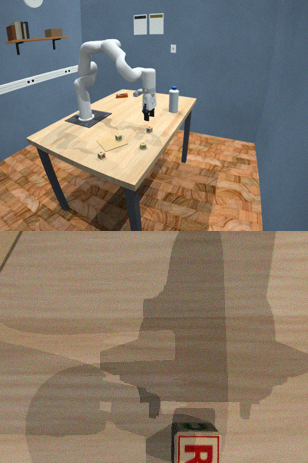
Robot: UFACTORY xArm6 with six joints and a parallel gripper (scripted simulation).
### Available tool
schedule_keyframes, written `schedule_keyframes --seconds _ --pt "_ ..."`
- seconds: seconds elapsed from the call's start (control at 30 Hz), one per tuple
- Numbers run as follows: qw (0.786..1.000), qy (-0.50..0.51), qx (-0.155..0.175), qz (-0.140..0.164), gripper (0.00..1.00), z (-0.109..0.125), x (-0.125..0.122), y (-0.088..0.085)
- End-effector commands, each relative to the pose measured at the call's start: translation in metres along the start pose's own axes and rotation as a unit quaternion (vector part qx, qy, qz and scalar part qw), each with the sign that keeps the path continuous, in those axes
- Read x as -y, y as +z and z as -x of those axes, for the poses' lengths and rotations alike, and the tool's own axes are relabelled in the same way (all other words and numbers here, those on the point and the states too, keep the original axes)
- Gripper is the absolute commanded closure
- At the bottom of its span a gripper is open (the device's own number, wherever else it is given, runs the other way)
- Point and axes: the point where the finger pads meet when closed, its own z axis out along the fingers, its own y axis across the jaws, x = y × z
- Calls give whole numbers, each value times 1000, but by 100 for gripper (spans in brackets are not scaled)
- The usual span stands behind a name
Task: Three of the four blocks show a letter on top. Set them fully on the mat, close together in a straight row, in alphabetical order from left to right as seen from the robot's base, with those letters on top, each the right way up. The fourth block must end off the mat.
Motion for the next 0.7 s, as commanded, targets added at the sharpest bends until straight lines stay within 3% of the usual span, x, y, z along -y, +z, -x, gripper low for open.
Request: schedule_keyframes --seconds 0.0,0.67 --pt "1000 0 3 0 31 2 0 1" --pt "1000 0 3 0 31 2 0 27"
